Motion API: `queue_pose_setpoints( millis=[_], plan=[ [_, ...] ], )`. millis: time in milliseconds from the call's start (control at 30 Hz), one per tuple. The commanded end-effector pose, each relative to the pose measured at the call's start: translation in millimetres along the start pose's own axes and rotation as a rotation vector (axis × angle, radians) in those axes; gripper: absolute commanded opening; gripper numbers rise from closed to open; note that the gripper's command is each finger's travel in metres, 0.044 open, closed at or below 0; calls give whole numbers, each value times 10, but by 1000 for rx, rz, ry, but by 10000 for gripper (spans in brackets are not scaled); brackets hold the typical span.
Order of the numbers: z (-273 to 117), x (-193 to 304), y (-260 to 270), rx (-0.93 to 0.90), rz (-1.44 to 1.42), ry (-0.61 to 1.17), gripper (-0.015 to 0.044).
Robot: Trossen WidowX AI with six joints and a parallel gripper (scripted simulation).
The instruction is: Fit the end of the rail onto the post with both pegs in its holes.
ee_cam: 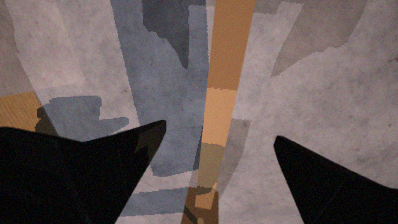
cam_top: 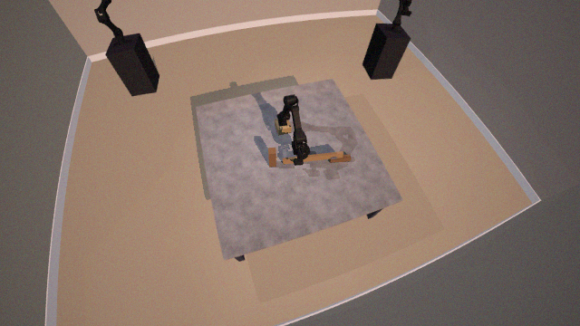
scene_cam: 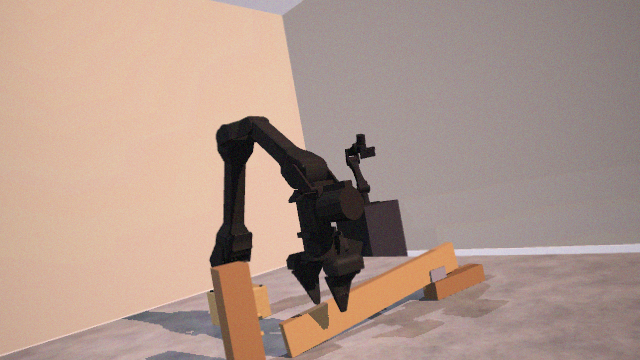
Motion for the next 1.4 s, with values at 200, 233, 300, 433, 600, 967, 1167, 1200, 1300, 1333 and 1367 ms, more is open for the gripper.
queue_pose_setpoints(
  millis=[200, 233, 300, 433, 600, 967, 1167, 1200, 1300, 1333, 1367],
  plan=[
    [177, -6, 20, -7, -5, -5, 440],
    [193, -6, 21, -7, -5, -5, 440],
    [224, -6, 23, -7, -5, -5, 440],
    [287, -7, 28, -7, -5, -5, 440],
    [365, -7, 37, -7, -5, -5, 440],
    [387, -6, 40, -7, -5, -5, 230],
    [387, -6, 40, -7, -5, -5, 72],
    [387, -6, 40, -7, -5, -5, 46],
    [387, -6, 40, -7, -5, -5, 26],
    [387, -6, 40, -7, -5, -5, 20],
    [387, -6, 40, -7, -5, -5, 13]
  ],
)
Point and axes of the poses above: the point midway between the two fingers, 35 mm back from their tips, its own z axis out along the fingers, its own y axis across the jaws, x = y × z, the point moved 8 cm from there along -z, back along the fingers, and after that the axes turned 2 degrees about z, right-handed, at the moved point
